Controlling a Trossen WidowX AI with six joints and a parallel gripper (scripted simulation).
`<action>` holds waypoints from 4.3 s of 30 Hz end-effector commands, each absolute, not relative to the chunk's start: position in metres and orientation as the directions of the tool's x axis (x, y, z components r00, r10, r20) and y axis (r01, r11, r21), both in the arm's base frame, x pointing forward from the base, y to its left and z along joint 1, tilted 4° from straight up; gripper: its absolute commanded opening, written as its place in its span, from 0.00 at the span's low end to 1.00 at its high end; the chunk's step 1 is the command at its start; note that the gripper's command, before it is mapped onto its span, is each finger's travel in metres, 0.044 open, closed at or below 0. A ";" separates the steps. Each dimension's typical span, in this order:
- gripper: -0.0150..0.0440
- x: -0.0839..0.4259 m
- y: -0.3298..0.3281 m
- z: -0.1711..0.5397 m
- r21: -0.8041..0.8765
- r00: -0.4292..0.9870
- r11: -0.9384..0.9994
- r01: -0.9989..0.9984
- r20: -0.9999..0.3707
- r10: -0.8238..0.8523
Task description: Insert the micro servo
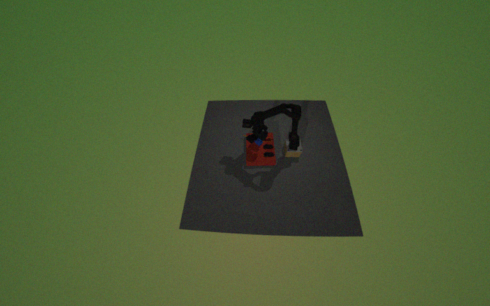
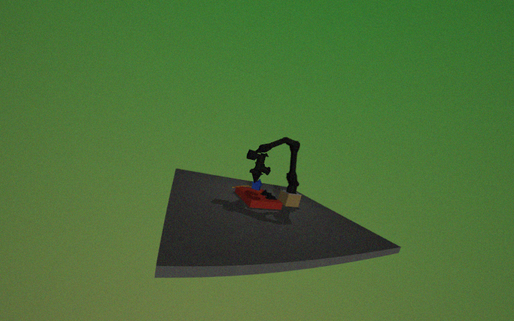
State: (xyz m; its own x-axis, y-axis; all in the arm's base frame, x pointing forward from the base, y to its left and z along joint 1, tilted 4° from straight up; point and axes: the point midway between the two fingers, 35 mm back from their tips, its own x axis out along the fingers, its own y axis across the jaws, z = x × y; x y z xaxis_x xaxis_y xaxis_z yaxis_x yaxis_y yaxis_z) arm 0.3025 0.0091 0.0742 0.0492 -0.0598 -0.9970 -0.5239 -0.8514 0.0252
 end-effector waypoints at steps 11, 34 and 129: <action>0.25 0.312 -0.031 0.079 0.019 0.057 -0.832 -0.554 -0.997 -0.061; 0.25 0.312 -0.031 0.079 -0.044 0.057 -0.207 -0.977 -0.997 -0.061; 0.25 0.207 -0.058 0.054 -0.073 0.049 0.970 -0.231 -0.997 -0.063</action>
State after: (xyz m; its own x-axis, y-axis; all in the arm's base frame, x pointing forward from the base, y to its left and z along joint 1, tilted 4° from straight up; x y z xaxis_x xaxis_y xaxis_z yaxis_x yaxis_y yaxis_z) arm 0.2058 -0.0580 0.0546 0.0445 -0.0660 -0.9968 -0.2281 0.9708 -0.0744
